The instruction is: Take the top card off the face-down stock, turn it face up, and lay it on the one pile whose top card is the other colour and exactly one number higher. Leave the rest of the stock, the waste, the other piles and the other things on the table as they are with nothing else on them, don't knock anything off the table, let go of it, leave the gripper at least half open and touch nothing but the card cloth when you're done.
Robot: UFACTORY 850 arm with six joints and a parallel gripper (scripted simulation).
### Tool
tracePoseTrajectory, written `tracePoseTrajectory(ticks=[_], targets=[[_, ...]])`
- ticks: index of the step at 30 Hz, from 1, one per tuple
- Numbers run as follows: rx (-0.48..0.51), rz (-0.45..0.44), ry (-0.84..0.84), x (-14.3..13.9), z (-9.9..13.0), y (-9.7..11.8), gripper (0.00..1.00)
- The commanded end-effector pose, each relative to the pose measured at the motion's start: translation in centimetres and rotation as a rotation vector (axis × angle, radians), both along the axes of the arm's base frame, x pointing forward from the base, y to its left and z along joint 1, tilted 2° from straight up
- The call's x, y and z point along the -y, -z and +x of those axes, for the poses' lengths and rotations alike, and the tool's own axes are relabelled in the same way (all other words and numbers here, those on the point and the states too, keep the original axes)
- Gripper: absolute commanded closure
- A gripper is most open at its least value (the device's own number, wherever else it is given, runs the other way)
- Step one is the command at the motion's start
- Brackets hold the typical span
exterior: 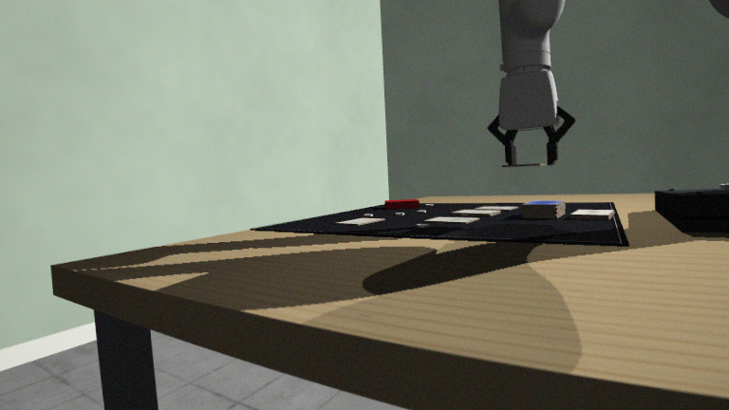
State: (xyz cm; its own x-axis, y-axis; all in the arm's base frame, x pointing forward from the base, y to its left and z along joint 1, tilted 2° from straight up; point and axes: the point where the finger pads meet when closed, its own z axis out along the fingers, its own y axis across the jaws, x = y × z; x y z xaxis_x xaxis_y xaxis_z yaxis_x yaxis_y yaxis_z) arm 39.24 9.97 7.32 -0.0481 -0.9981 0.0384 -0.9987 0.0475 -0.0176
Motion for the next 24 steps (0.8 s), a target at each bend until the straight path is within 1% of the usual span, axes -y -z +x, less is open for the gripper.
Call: tracePoseTrajectory(ticks=[1, 11, 24], targets=[[0.001, -0.001, 0.0, -0.03, 0.07, -0.04, 0.4], [-0.002, -0.012, 0.0, -0.09, 0.01, -0.02, 0.4], [-0.007, -0.062, 0.001, -0.19, -0.04, 0.0, 0.4]])
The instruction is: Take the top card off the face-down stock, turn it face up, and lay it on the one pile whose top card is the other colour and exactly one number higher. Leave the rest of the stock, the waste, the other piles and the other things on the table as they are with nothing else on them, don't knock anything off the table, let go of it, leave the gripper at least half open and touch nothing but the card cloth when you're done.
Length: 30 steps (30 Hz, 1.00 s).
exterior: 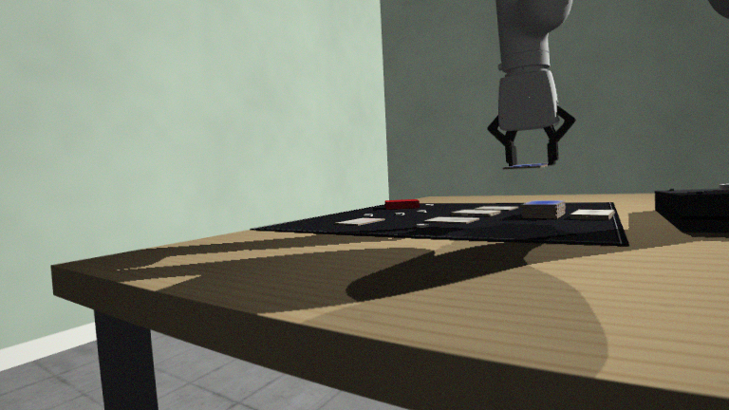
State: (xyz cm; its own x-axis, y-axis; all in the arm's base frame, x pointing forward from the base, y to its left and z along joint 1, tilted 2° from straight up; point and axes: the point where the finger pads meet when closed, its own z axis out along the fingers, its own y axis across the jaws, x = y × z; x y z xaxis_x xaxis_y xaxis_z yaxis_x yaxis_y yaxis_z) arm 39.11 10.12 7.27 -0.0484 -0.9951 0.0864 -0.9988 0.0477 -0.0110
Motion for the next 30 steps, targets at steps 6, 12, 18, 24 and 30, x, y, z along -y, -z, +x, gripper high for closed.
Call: tracePoseTrajectory(ticks=[6, 12, 18, 24, 30], targets=[[0.001, -0.072, 0.001, -0.1, 0.2, 0.0, 0.4], [-0.004, -0.195, 0.003, -0.3, 0.2, 0.0, 0.4], [-0.008, -0.334, 0.005, -0.6, 0.2, 0.1, 0.4], [-0.017, -0.521, 0.008, -0.8, 0.3, 0.3, 0.4], [-0.025, -0.682, 0.01, -1.1, 0.3, 0.4, 0.4]])
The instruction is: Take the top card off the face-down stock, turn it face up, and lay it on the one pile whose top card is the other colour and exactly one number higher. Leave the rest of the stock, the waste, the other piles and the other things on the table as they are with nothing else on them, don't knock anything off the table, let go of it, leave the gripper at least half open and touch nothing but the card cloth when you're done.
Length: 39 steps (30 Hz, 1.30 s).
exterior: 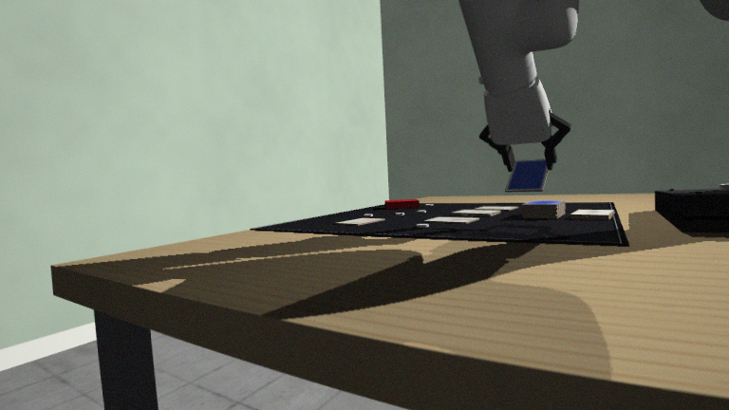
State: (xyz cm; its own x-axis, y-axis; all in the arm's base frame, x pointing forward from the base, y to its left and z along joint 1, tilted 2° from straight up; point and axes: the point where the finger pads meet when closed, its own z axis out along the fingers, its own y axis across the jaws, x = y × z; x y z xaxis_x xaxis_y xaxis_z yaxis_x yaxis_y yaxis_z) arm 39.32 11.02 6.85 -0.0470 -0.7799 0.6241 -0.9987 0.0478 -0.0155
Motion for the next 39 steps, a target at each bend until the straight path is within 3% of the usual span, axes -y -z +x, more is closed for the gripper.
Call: tracePoseTrajectory(ticks=[1, 2, 6, 17, 19, 30, 39], targets=[[-0.001, -0.095, 0.001, -0.2, 0.1, 0.0, 0.4], [-0.001, -0.095, 0.001, -0.2, 0.1, 0.0, 0.4], [-0.008, -0.248, 0.004, -0.4, 0.1, 0.2, 0.4], [-0.023, -0.552, 0.009, -0.6, 0.1, 0.7, 0.4], [-0.023, -0.552, 0.009, -0.6, 0.1, 0.7, 0.4], [-0.034, -0.795, 0.013, -0.7, 0.1, 1.1, 0.4], [-0.038, -0.864, 0.015, -0.7, 0.1, 1.3, 0.4]])
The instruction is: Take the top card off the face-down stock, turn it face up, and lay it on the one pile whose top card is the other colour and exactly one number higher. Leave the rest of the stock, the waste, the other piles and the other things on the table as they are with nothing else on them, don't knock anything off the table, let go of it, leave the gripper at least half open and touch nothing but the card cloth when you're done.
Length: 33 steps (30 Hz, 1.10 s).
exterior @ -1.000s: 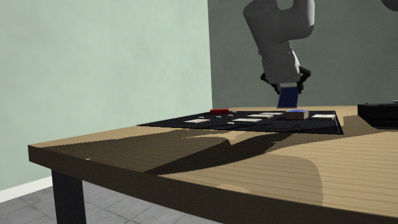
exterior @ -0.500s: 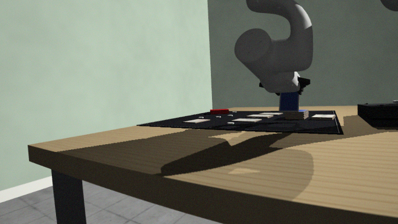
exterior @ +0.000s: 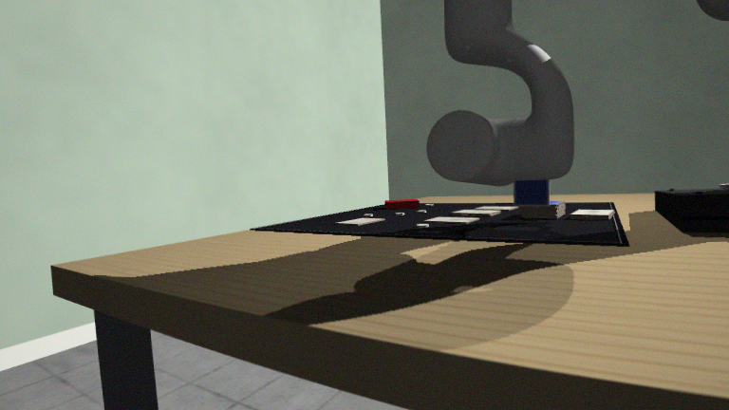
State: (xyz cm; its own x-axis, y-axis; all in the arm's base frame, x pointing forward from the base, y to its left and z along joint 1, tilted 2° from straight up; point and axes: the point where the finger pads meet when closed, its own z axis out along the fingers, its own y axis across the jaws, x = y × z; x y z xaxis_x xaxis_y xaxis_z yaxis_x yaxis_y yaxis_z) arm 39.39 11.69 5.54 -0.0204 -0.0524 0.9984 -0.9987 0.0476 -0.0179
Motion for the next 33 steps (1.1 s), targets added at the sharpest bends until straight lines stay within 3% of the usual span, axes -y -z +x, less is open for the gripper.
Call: tracePoseTrajectory(ticks=[1, 23, 24, 33], targets=[[0.0, -0.026, 0.0, -0.06, 0.05, -0.02, 0.4], [0.0, -0.039, 0.0, -0.07, 0.05, 0.0, 0.4], [0.0, -0.039, 0.0, -0.07, 0.05, 0.0, 0.29], [0.0, -0.039, 0.0, -0.07, 0.05, 0.0, 0.29]])
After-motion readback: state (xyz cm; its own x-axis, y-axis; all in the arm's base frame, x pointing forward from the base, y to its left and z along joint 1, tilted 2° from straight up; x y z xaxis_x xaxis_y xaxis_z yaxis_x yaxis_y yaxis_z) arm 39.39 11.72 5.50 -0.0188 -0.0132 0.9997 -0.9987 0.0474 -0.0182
